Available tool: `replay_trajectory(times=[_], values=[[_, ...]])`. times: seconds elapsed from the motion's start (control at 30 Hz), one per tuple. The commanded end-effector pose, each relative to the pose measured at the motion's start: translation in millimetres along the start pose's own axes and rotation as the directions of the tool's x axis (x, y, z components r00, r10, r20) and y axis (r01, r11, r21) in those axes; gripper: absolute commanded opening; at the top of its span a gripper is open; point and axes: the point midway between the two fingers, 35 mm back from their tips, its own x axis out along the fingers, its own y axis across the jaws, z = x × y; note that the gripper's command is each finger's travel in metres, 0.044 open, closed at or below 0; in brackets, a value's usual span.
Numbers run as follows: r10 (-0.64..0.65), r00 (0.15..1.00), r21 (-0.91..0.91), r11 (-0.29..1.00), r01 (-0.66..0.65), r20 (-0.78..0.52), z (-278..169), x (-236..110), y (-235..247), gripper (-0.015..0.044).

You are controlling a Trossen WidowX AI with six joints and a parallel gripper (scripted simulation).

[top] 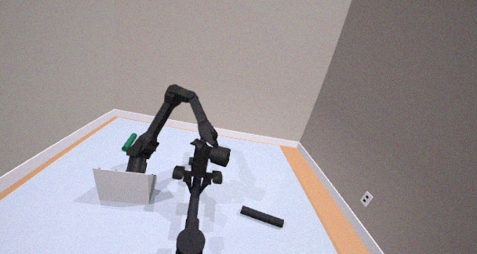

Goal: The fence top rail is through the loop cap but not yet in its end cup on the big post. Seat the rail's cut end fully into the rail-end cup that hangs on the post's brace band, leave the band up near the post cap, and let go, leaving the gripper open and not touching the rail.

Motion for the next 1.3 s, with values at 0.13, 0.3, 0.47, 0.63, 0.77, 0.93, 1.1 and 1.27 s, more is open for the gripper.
replay_trajectory(times=[0.13, 0.3, 0.47, 0.63, 0.77, 0.93, 1.1, 1.27], values=[[-0.008, 0.995, -0.006, 1.0, 0.007, -0.1, -15.9, -26.0, -1.3, 0.0], [-0.009, 0.997, -0.004, 1.0, 0.008, -0.078, -12.7, -21.1, -1.7, 0.0], [-0.009, 0.997, -0.004, 1.0, 0.008, -0.078, -12.8, -21.2, -1.7, 0.0], [-0.009, 0.997, -0.004, 1.0, 0.008, -0.078, -13.9, -22.9, -1.7, 0.0], [-0.009, 0.997, -0.004, 1.0, 0.008, -0.078, -15.6, -25.3, -1.9, 0.0], [-0.009, 0.997, -0.004, 1.0, 0.008, -0.078, -18.0, -27.9, -2.9, 0.0], [-0.008, 0.997, -0.004, 1.0, 0.008, -0.078, -20.3, -28.7, -3.5, 0.0], [-0.006, 0.997, -0.004, 1.0, 0.006, -0.076, -25.8, -26.4, -2.8, 0.0]])
